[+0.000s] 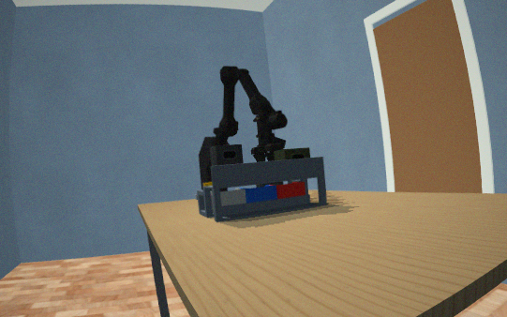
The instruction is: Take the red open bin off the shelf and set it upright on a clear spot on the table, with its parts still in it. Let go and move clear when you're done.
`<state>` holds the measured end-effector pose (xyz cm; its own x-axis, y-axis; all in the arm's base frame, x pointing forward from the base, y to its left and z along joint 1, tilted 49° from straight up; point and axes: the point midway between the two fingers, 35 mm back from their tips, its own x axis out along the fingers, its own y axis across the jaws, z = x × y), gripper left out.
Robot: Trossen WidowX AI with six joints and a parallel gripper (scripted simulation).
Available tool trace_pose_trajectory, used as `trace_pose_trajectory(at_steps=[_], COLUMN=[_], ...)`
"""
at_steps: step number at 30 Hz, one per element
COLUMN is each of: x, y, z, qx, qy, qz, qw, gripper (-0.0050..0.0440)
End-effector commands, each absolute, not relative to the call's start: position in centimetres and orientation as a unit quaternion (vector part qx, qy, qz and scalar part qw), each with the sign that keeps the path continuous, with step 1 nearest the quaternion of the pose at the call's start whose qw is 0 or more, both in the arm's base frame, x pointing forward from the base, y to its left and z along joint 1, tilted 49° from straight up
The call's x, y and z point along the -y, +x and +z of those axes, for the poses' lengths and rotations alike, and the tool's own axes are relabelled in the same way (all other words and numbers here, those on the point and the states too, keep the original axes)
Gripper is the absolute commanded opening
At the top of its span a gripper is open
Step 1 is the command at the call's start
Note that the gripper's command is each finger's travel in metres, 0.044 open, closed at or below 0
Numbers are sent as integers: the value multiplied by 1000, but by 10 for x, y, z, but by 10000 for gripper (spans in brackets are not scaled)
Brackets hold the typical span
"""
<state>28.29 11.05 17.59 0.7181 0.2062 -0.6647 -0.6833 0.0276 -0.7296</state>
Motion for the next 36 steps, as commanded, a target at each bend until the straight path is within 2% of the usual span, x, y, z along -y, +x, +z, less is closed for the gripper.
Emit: trace_pose_trajectory(at_steps=[1,36], x=[-110,-108], y=[282,277], z=[186,192], qx=[-181,-181], qy=[-619,-619], qz=[315,315], qw=[696,696], gripper=[440,440])
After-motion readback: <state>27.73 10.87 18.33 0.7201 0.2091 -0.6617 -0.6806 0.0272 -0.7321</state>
